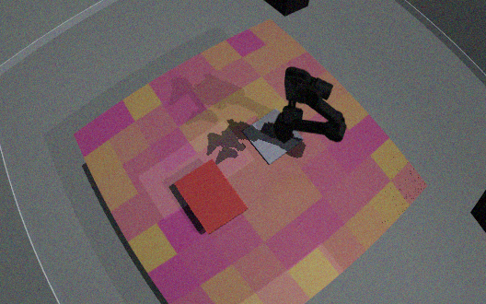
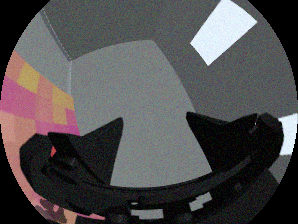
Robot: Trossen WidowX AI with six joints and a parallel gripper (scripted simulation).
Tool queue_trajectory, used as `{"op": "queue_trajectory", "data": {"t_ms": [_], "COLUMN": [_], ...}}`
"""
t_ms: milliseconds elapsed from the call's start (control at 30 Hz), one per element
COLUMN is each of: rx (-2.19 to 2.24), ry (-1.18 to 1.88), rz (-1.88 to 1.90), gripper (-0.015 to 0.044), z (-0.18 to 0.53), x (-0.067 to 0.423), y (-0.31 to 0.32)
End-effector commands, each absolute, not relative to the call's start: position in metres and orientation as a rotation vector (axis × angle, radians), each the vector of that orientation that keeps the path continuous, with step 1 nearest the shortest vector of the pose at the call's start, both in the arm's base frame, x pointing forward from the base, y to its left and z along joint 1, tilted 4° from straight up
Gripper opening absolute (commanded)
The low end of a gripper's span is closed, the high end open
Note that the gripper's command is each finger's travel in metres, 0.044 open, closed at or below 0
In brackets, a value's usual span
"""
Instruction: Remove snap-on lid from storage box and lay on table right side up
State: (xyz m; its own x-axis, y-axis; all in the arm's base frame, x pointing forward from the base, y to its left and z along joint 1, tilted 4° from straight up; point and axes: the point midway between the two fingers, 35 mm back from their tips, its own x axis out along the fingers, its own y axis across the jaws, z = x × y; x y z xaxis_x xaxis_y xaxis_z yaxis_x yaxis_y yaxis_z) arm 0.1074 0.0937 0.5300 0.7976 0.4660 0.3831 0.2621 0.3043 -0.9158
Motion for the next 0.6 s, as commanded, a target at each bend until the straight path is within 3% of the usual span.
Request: {"op": "queue_trajectory", "data": {"t_ms": [0,167,567], "rx": [-1.262,-0.692,0.557], "ry": [-0.682,-0.739,-0.501], "rz": [0.153,0.241,0.335], "gripper": [0.0374,0.0243,0.0235], "z": [0.53,0.546,0.51], "x": [0.108,0.116,0.204], "y": [0.092,0.057,-0.013]}}
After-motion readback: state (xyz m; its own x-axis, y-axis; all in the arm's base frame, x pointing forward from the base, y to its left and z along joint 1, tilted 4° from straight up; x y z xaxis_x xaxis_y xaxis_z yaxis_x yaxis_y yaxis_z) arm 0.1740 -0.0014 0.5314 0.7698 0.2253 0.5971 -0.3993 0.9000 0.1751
